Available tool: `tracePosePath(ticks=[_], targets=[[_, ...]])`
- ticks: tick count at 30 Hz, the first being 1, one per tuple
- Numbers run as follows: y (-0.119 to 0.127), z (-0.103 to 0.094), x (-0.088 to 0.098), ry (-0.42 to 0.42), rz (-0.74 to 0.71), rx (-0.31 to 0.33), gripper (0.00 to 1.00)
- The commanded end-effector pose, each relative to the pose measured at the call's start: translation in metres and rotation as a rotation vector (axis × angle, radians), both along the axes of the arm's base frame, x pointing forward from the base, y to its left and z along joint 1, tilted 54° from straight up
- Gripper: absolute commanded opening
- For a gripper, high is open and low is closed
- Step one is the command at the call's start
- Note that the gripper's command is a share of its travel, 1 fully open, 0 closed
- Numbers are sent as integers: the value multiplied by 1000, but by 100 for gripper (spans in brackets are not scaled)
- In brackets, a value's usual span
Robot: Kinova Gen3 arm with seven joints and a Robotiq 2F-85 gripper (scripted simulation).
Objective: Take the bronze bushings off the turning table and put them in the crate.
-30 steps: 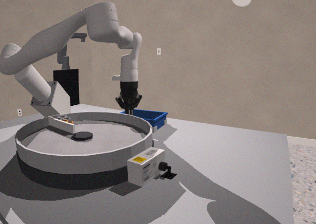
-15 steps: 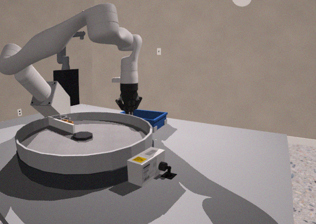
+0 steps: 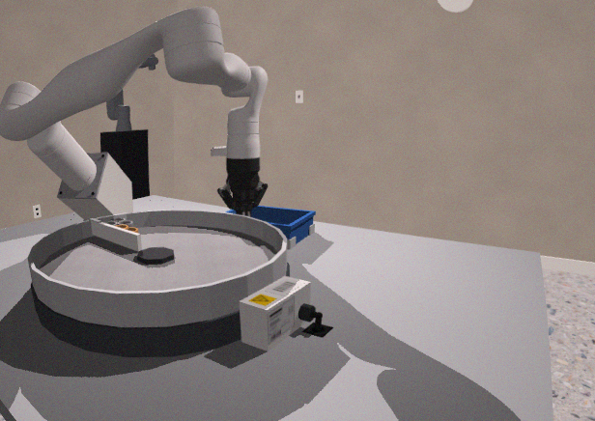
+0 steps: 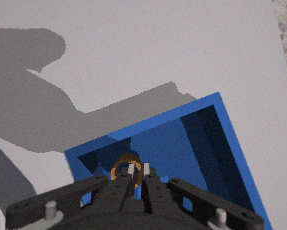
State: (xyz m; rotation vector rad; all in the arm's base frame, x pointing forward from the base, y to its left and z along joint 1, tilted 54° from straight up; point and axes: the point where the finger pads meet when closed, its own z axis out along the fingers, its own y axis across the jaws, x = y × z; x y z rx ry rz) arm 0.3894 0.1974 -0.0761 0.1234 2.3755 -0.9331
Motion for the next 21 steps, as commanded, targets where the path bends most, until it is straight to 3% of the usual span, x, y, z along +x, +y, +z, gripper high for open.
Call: tracePosePath(ticks=[1, 10, 11, 21], targets=[[0, 0, 0, 0, 1, 1, 0], [0, 0, 0, 0, 1, 1, 0], [0, 0, 0, 0, 1, 1, 16], [0, 0, 0, 0, 1, 1, 16]])
